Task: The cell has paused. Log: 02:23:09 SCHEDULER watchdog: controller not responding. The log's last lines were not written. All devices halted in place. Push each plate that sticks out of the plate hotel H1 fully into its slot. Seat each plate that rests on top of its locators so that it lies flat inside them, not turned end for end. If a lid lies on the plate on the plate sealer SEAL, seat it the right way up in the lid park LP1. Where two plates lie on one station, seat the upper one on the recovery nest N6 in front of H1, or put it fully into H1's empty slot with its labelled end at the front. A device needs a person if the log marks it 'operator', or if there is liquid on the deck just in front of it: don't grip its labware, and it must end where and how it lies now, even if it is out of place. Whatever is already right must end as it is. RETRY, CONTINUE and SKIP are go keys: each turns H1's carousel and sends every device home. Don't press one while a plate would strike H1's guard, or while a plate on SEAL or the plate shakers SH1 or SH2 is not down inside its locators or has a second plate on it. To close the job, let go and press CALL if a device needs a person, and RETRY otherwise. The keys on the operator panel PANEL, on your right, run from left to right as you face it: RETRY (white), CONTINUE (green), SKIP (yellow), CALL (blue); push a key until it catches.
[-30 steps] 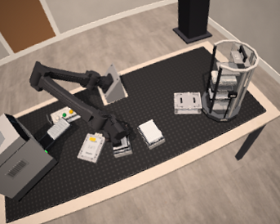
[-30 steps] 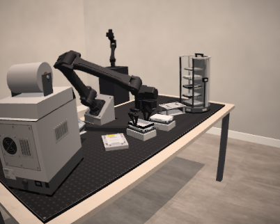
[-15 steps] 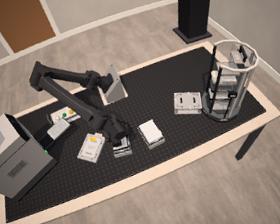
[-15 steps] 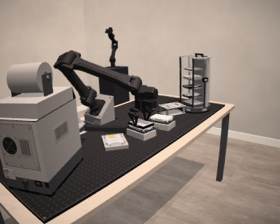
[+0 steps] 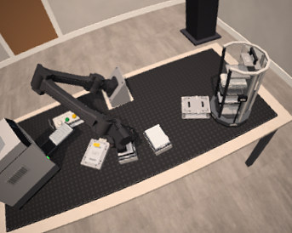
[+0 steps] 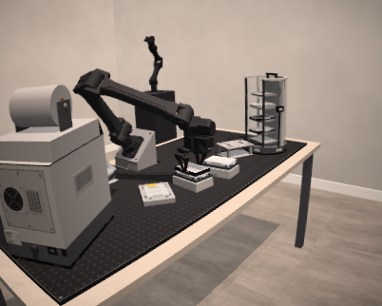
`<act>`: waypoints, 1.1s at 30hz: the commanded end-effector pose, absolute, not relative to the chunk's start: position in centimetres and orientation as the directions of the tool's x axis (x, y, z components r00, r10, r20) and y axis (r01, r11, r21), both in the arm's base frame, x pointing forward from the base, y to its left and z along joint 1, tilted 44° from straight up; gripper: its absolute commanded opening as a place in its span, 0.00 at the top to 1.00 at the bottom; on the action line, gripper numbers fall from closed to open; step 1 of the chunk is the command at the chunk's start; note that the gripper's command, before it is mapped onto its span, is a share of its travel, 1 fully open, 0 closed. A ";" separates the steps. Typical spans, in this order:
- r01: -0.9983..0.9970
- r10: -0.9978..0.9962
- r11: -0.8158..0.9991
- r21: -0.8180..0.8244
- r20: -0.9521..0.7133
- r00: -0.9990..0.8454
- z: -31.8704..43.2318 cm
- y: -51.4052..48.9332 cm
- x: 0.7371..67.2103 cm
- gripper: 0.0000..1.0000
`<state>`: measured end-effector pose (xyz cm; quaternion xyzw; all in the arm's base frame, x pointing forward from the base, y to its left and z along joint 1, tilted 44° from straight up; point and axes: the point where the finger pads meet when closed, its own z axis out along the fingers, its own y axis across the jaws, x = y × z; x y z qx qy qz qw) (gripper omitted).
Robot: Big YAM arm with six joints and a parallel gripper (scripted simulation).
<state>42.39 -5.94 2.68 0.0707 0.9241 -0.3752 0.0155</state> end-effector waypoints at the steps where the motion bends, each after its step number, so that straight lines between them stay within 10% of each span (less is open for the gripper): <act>1: 0.141 0.130 0.705 -0.695 -0.069 -0.989 2.1 -6.7 42.1 0.16; 33: 0.157 0.106 0.714 -0.682 -0.117 -0.988 4.3 -4.3 44.2 0.16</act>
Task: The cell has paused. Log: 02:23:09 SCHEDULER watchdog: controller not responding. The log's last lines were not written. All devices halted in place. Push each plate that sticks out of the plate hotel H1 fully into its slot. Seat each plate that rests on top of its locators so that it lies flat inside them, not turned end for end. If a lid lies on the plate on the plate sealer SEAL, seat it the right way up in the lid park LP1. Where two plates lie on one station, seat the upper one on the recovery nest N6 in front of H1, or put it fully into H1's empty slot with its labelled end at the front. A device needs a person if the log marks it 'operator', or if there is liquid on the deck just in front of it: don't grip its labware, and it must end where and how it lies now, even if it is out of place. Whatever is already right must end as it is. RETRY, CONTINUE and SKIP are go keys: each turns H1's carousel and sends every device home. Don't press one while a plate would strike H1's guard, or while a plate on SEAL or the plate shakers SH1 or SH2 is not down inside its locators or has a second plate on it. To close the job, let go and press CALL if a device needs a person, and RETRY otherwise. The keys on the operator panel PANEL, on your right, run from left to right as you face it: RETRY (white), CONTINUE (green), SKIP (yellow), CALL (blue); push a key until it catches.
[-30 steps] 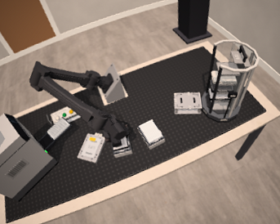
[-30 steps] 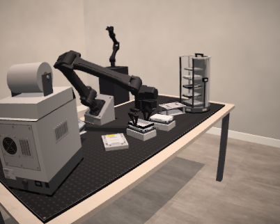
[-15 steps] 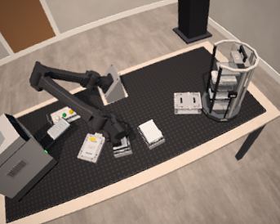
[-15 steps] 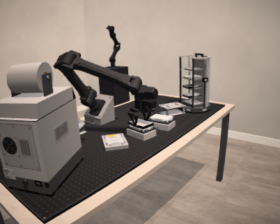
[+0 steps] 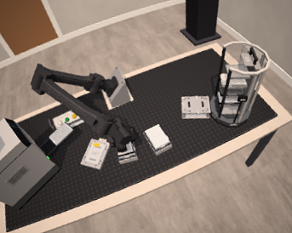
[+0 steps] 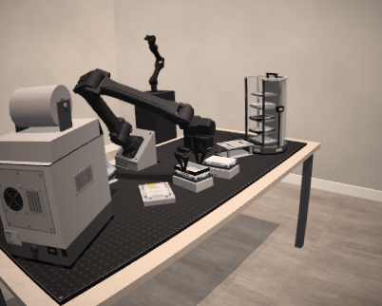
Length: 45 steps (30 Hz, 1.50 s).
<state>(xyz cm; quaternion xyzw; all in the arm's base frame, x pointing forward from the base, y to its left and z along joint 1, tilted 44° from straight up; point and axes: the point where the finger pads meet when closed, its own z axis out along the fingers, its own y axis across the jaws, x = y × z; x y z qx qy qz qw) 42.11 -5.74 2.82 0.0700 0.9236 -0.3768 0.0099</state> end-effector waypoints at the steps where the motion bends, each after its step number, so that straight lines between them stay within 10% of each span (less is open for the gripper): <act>1: 0.156 0.105 0.714 -0.682 -0.116 -0.988 4.3 -4.3 44.2 0.16; 45: 0.160 0.106 0.715 -0.681 -0.121 -0.987 5.3 -3.6 44.4 0.16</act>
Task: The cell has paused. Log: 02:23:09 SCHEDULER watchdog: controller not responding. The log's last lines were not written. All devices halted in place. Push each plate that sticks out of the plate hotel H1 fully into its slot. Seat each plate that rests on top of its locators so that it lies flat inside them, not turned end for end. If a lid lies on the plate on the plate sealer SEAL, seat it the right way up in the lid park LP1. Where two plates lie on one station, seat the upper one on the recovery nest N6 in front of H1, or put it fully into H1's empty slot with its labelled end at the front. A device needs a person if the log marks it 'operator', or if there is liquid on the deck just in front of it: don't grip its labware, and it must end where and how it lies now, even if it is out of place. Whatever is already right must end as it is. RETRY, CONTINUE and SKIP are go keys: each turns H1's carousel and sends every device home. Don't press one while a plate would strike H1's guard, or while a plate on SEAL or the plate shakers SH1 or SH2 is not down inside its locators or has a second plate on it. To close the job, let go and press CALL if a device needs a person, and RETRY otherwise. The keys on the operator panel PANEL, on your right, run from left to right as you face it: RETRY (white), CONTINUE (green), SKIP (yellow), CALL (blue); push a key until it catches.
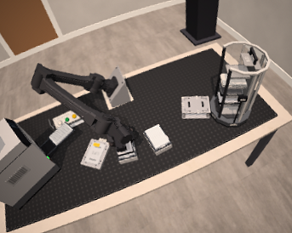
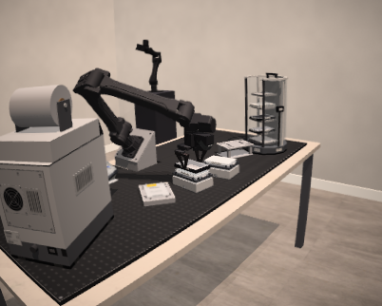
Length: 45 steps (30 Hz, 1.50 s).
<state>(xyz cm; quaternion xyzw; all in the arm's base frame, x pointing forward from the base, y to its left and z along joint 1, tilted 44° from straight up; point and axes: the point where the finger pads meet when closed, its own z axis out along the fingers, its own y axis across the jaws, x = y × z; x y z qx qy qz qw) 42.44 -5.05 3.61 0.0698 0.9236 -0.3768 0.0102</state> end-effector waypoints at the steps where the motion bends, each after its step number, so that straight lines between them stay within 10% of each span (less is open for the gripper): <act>1: 0.161 0.106 0.715 -0.680 -0.122 -0.987 5.3 -3.6 44.5 0.16; 45: 0.154 0.117 0.711 -0.686 -0.101 -0.988 4.6 -4.4 43.6 0.16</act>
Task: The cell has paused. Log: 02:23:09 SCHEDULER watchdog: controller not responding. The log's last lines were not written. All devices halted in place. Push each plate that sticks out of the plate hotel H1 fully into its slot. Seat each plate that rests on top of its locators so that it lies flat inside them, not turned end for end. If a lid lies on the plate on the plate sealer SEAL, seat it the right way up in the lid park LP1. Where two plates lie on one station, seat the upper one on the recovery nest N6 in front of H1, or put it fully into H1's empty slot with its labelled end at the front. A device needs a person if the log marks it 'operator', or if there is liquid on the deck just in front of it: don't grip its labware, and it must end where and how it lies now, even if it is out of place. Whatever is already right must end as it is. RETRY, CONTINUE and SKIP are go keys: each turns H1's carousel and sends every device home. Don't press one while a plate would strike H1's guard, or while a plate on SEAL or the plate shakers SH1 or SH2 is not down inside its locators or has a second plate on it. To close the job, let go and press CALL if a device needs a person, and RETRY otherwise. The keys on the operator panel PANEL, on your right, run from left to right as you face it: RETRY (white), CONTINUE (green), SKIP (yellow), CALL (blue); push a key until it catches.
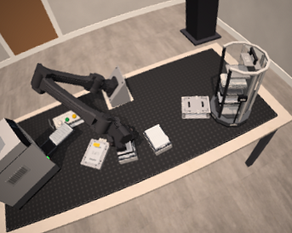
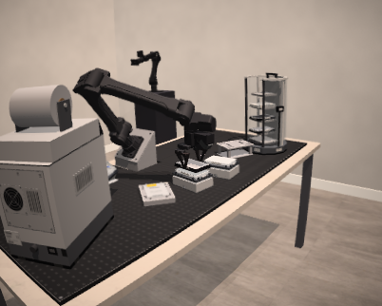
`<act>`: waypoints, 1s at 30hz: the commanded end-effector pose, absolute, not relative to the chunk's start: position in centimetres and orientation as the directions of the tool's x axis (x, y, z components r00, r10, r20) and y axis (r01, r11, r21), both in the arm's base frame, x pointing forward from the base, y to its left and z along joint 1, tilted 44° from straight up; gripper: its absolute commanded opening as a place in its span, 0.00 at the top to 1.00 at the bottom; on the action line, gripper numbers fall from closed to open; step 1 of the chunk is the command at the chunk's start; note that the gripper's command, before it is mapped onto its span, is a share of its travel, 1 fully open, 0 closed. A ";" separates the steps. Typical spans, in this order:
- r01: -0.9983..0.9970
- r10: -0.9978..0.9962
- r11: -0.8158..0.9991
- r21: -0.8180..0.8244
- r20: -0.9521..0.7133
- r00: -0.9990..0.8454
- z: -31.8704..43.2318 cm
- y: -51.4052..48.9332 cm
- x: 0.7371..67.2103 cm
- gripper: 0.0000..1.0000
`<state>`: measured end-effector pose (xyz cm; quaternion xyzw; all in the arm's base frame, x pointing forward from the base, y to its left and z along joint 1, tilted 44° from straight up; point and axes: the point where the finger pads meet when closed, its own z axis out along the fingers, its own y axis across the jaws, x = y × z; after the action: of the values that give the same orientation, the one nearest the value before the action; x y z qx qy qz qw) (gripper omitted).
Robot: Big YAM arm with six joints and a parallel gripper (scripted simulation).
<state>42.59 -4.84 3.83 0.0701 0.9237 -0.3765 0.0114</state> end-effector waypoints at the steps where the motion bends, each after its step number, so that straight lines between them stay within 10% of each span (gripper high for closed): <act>1: 0.154 0.117 0.711 -0.686 -0.101 -0.988 4.6 -4.4 43.5 0.16; 30: 0.147 0.106 0.713 -0.686 -0.102 -0.989 5.2 -3.4 42.9 0.16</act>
<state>42.55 -4.73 4.00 0.0717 0.9238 -0.3759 0.0130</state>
